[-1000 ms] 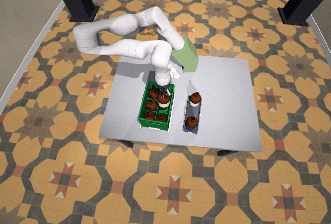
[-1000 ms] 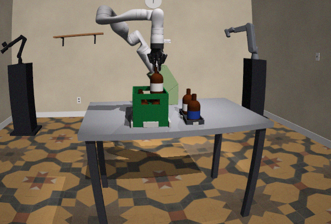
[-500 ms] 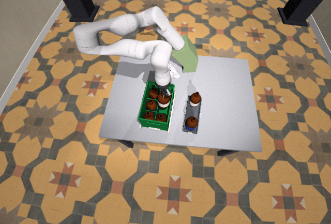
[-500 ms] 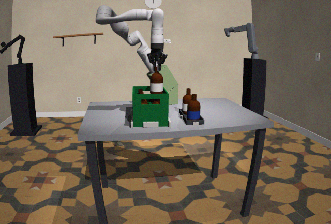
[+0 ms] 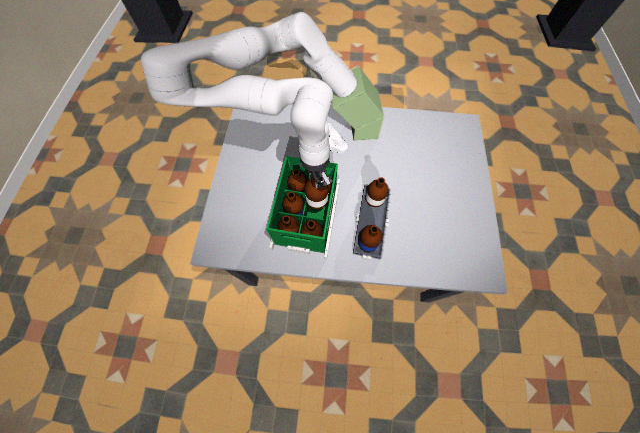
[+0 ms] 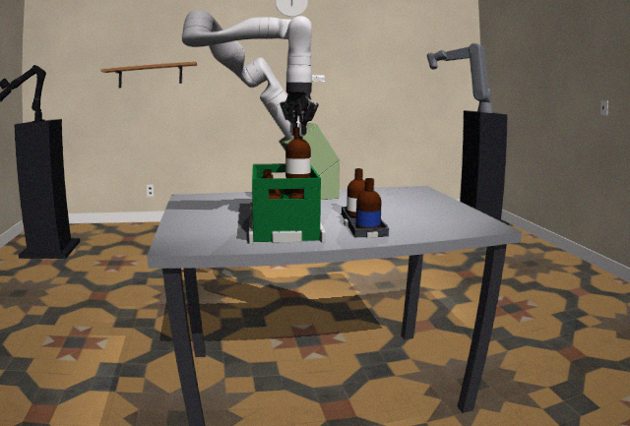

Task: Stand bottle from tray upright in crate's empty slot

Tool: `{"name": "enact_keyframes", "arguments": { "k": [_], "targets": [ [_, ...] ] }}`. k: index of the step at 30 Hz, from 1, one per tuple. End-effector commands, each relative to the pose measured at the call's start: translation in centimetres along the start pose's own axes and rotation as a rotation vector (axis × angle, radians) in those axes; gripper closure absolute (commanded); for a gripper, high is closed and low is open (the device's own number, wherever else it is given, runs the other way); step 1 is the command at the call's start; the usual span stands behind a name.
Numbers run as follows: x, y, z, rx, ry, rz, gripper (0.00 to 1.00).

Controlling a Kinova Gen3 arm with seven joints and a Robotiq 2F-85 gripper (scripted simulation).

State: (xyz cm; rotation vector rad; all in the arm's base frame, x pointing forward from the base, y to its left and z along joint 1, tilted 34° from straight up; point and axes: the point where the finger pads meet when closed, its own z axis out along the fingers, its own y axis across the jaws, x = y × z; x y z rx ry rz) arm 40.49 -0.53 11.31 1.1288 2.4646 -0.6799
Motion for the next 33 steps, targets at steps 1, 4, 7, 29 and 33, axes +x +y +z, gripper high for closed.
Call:
{"name": "enact_keyframes", "arguments": {
  "k": [1,4,7,29,33],
  "targets": [
    [-0.1,0.3,0.1,-0.007,0.0,0.01,1.0],
    [-0.1,0.3,0.1,-0.007,0.0,0.01,1.0],
    [-0.1,0.3,0.1,-0.007,0.0,0.01,1.0],
    [-0.2,0.4,1.7,-0.007,0.0,0.01,1.0],
    [-0.2,0.4,2.2,-0.007,0.0,0.01,1.0]
  ]
}}
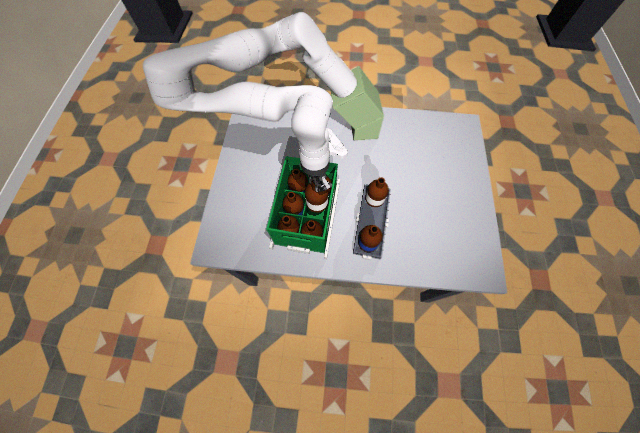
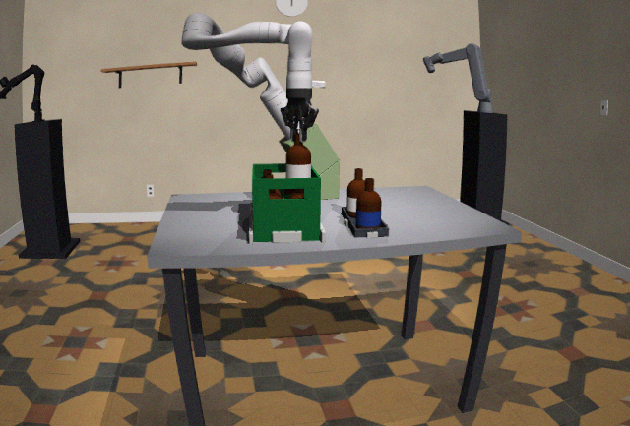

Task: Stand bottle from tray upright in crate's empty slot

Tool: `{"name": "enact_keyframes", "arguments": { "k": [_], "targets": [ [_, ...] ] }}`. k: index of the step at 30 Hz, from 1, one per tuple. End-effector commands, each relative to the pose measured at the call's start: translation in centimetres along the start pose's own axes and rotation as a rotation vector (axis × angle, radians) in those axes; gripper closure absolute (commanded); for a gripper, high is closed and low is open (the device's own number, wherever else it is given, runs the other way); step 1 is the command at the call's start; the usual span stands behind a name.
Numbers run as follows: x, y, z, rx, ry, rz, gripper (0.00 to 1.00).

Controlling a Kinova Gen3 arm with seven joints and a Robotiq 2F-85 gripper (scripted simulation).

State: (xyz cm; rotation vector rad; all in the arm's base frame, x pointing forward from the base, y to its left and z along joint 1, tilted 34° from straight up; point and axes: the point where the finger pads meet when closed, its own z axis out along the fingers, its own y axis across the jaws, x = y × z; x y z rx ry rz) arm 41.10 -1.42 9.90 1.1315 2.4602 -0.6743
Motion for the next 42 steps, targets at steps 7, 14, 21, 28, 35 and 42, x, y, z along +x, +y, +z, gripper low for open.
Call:
{"name": "enact_keyframes", "arguments": {
  "k": [7,14,21,28,35,42],
  "targets": [
    [0.1,0.1,1.1,-0.003,0.002,0.006,1.0],
    [0.0,0.1,1.8,-0.003,0.002,0.006,1.0],
    [0.0,0.2,2.2,-0.003,0.002,0.006,1.0],
    [0.0,0.2,2.2,-0.003,0.002,0.006,1.0],
    [0.0,0.2,2.3,-0.003,0.002,0.006,1.0],
    [0.0,0.2,2.3,-0.003,0.002,0.006,1.0]
  ]
}}
